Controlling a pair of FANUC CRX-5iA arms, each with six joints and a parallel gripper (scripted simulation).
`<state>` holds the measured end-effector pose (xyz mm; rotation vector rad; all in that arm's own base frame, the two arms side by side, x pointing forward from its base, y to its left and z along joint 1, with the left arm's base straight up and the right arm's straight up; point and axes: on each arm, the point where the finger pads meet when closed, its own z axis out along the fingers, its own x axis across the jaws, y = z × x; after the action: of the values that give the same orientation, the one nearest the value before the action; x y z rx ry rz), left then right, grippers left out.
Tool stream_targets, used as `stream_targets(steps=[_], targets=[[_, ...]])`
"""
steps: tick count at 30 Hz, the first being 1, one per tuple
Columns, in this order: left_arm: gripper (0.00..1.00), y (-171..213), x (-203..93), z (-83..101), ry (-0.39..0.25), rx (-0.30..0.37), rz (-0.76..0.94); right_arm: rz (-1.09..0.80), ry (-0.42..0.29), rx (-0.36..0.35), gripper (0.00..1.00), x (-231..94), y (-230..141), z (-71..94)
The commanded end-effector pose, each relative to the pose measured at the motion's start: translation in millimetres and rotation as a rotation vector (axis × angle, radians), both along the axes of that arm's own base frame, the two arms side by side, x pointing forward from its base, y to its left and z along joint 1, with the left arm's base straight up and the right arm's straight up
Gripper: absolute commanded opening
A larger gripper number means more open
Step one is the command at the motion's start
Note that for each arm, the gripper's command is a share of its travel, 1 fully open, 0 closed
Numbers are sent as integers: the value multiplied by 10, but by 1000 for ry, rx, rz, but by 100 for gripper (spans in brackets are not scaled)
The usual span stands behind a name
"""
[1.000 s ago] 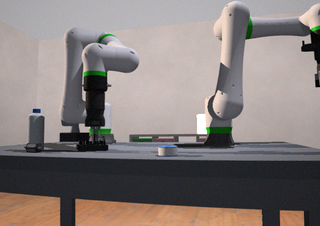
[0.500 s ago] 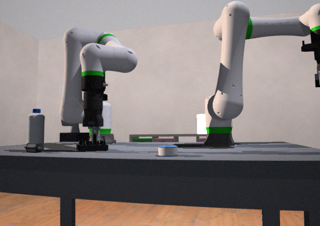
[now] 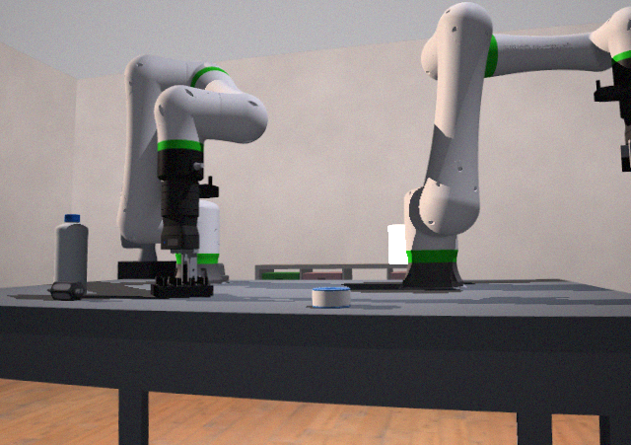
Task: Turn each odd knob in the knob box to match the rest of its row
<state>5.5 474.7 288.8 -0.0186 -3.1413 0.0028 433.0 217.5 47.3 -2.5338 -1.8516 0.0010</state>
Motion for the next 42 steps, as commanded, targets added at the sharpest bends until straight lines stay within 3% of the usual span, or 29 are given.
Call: stream_targets(steps=[1,23,42], targets=[[100,2,1,8,0,2,0,-90,-3,-2,30,4,2,7],[100,2,1,8,0,2,0,-465,-3,-2,30,4,2,7],[100,2,1,8,0,2,0,-572,-3,-2,30,4,2,7]])
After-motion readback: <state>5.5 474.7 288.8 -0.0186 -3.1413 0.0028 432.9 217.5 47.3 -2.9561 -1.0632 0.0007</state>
